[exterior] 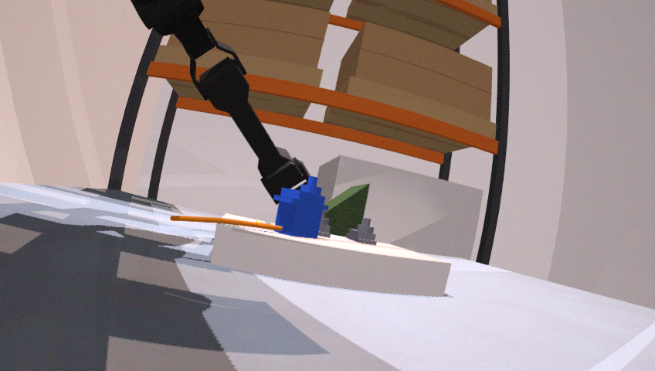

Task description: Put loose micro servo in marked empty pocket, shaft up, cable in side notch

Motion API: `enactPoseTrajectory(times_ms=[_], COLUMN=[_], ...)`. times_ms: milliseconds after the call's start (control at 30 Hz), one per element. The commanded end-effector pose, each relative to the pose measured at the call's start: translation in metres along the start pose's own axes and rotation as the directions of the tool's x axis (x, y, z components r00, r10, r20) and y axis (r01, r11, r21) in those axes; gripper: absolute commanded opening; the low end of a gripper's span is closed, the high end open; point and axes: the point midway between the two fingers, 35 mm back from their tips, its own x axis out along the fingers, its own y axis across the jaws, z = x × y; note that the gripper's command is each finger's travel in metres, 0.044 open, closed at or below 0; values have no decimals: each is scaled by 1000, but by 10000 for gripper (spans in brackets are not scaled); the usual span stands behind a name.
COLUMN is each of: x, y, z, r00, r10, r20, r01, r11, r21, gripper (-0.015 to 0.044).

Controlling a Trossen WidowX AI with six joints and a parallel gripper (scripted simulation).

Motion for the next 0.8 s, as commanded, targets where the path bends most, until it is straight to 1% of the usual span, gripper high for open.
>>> enactPoseTrajectory(times_ms=[0,33,367,767], x=[0,0,1,-2], y=[0,-1,-20,-49], z=[0,1,14,31], r00=[1000,1000,994,968], r10=[-1,-2,-36,-96], r20=[2,5,104,233], r01=[1,2,53,176], r11=[1000,1000,986,919], r21=[-3,-8,-159,-352], gripper=[426,440,440,440])
